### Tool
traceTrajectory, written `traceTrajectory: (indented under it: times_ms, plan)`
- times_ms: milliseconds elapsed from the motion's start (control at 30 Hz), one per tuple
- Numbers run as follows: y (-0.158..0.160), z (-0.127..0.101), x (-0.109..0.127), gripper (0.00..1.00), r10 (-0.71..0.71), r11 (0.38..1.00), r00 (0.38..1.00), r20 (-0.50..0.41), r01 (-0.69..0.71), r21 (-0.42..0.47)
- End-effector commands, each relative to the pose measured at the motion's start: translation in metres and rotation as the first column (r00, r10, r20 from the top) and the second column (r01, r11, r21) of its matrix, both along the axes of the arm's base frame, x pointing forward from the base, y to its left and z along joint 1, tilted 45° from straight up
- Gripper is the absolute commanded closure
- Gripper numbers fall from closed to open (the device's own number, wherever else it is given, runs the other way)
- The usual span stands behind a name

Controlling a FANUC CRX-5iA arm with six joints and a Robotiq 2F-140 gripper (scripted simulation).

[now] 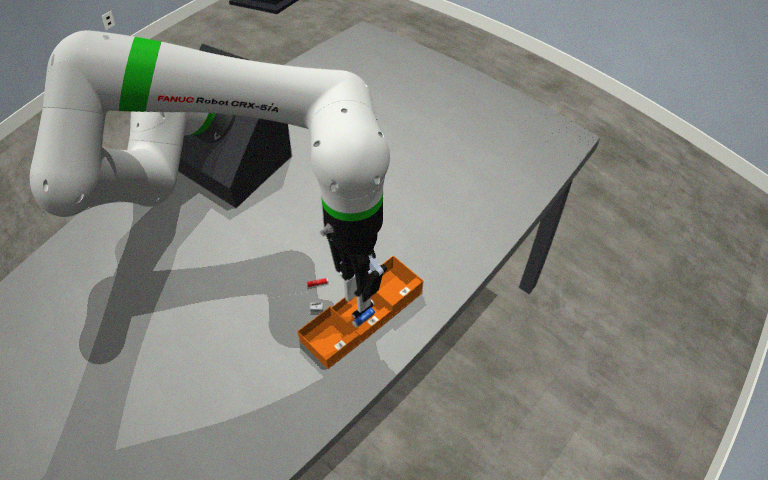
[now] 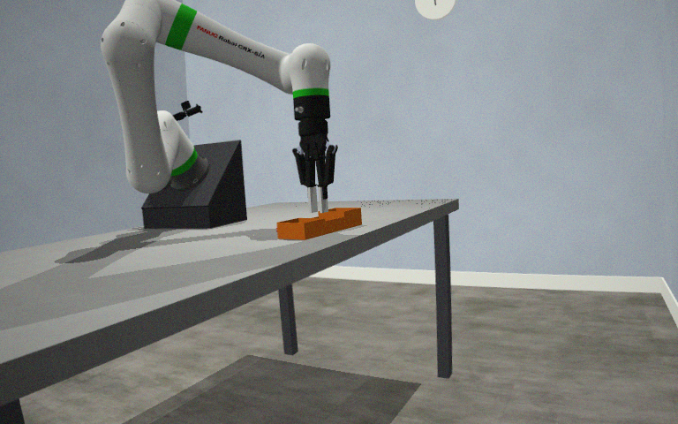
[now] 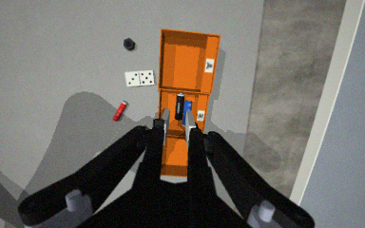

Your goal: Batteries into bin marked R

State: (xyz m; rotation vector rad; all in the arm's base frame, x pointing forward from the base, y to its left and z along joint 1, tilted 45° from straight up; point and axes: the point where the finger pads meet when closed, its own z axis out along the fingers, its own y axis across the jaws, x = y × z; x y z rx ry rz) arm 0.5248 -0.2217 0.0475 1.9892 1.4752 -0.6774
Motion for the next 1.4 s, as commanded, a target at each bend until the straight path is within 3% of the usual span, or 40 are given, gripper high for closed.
traceTrajectory:
  times_ms: [0,467,567,667,1000,1367]
  plan:
    - [0.001,0.001,0.000,0.83,0.000,1.000,1.000,0.000,0.000,0.000]
    - [0.014,0.014,0.001,0.83,0.000,1.000,1.000,0.000,0.000,0.000]
    - [0.015,0.014,-0.007,0.85,-0.035,0.999,0.999,0.035,0.035,-0.003]
    - [0.020,0.013,-0.031,0.85,-0.140,0.990,0.980,0.140,0.142,-0.003]
    - [0.036,0.008,-0.112,0.85,-0.332,0.939,0.882,0.335,0.342,0.029]
    - [0.036,0.008,-0.114,0.85,-0.337,0.937,0.877,0.343,0.348,0.031]
